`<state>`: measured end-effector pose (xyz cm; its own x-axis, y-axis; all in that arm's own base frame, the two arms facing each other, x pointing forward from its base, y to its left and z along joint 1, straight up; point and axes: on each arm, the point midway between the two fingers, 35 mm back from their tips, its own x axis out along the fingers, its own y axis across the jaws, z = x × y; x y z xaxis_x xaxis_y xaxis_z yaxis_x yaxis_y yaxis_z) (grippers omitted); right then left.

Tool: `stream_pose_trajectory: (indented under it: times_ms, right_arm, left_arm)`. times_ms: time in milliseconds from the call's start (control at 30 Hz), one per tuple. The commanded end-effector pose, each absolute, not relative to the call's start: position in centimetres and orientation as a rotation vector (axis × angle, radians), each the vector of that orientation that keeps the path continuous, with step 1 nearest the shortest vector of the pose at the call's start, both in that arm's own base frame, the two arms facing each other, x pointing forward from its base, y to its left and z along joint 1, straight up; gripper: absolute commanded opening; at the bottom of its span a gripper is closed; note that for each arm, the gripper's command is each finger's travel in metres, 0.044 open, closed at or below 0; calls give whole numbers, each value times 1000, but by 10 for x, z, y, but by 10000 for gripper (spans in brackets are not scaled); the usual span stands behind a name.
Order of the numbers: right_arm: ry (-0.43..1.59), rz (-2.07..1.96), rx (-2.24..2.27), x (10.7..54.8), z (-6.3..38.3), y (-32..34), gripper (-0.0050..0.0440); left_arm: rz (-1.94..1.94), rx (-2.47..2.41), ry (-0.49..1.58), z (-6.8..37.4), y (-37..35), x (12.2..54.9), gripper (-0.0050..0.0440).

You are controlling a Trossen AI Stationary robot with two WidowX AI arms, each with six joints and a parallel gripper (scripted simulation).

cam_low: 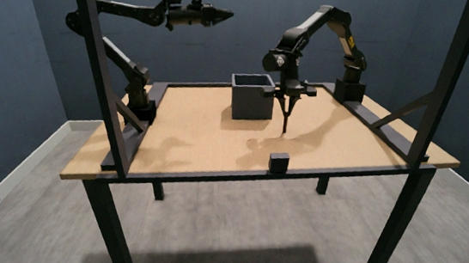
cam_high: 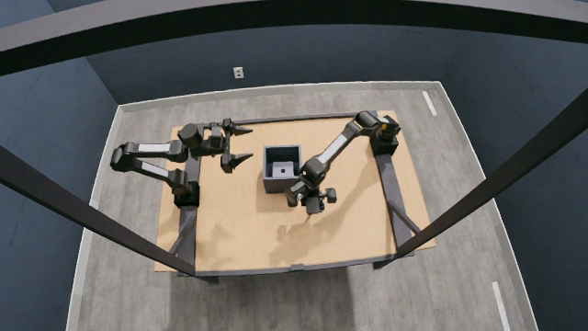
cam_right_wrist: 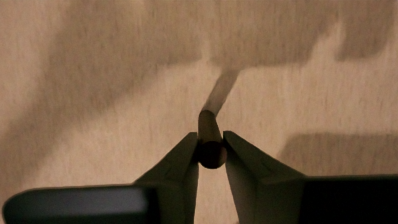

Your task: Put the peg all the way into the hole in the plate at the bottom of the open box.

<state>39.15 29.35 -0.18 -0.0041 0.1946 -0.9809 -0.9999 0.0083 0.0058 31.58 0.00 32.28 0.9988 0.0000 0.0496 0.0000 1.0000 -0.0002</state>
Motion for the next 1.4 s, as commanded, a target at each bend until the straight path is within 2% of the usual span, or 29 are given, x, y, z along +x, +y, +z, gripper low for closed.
stream_pose_trajectory:
  times_ms: [0, 100, 267, 367, 500, 800, 933, 1200, 1300, 1367]
  right_arm:
    - [999, 1267, -1056, 401, 34, 298, -4]
    - [998, 1267, -1056, 401, 39, 298, -5]
    - [997, 1267, -1057, 401, 48, 297, -43]
    - [1021, 1275, -1057, 399, 38, 297, -50]
    - [999, 1269, -1058, 400, 55, 297, -50]
    - [999, 1269, -1059, 399, 70, 296, -50]
    - [1024, 1277, -1058, 398, 62, 295, -50]
    - [999, 1270, -1059, 398, 86, 296, -50]
    - [1024, 1277, -1059, 397, 76, 295, -50]
    - [993, 1192, -1011, 408, 106, 288, -50]
  left_arm:
    - [1, -3, -64, 327, 1, 313, 440]
    - [1, -3, -64, 327, 1, 313, 440]
    - [1, -3, -64, 327, 1, 313, 440]
    - [1, -3, -64, 327, 1, 313, 440]
    - [1, -3, -64, 327, 1, 313, 440]
    - [1, -3, -64, 327, 1, 313, 440]
    - [1, -3, -64, 327, 1, 313, 440]
    - [1, -3, -64, 327, 1, 313, 440]
    - [1, -3, -64, 327, 1, 313, 440]
    - [1, -3, -64, 327, 1, 313, 440]
